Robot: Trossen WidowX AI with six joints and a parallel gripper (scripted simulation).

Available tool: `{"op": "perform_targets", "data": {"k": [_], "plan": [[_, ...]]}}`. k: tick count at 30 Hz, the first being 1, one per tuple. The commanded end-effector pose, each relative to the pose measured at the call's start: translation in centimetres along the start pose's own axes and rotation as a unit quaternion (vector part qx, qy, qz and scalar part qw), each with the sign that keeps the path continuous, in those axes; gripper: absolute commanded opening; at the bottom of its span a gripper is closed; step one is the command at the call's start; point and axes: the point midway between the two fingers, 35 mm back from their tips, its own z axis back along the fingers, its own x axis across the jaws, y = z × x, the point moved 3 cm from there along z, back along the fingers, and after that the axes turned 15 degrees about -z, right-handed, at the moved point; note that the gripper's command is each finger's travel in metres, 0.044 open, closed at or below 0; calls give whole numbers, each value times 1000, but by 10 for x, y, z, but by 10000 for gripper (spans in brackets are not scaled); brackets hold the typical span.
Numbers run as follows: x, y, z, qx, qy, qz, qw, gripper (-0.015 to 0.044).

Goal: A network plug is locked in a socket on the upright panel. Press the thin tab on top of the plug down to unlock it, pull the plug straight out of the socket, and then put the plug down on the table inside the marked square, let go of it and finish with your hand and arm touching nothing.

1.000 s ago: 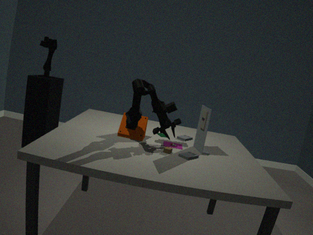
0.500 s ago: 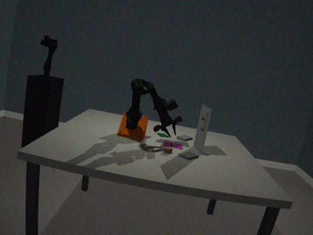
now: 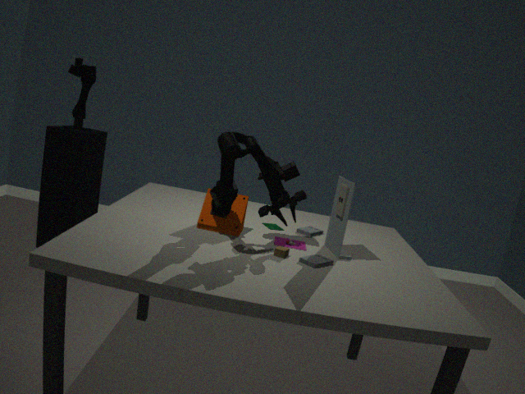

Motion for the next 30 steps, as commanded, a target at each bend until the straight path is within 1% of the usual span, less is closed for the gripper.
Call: {"op": "perform_targets", "data": {"k": [1, 30], "plan": [[6, 1, 5, 1, -5, -7, 1000, 156], [22, 3, 36, -1, -7, -6, 1000, 156]]}}
